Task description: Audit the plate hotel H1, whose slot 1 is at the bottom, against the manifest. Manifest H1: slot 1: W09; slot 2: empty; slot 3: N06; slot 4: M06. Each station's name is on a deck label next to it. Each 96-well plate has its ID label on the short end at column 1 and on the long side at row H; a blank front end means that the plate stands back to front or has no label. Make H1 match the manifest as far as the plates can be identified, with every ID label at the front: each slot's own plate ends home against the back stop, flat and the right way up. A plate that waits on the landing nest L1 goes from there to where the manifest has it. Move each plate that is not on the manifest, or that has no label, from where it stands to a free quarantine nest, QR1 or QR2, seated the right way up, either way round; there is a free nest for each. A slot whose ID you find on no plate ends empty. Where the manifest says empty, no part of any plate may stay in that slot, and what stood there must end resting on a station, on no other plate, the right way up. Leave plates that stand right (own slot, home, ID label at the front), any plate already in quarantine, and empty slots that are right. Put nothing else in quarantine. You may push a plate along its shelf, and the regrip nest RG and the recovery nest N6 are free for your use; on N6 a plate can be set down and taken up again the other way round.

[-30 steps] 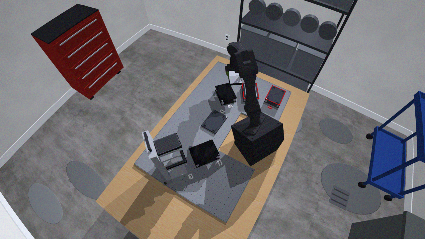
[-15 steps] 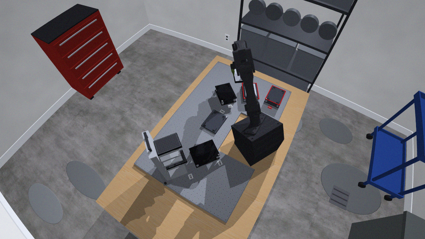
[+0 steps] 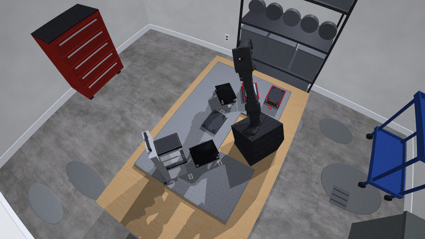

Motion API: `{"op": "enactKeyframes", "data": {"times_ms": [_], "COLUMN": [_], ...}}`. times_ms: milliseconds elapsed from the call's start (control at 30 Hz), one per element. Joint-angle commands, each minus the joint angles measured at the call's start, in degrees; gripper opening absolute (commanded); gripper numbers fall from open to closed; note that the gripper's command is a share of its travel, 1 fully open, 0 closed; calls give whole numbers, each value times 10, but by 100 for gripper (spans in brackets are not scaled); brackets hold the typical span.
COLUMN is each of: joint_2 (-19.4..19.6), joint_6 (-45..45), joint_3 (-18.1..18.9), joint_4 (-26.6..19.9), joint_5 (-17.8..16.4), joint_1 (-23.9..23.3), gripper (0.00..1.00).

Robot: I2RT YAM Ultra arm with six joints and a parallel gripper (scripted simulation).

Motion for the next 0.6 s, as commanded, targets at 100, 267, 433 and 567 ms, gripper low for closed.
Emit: {"op": "enactKeyframes", "data": {"times_ms": [100,267,433,567], "joint_2": [18,26,32,40], "joint_6": [10,43,63,89], "joint_3": [21,-5,-7,-8], "joint_4": [-11,-14,-13,-14], "joint_5": [-25,-37,-44,-54], "joint_1": [-46,-79,-100,-126], "gripper": [85,85,85,85]}}
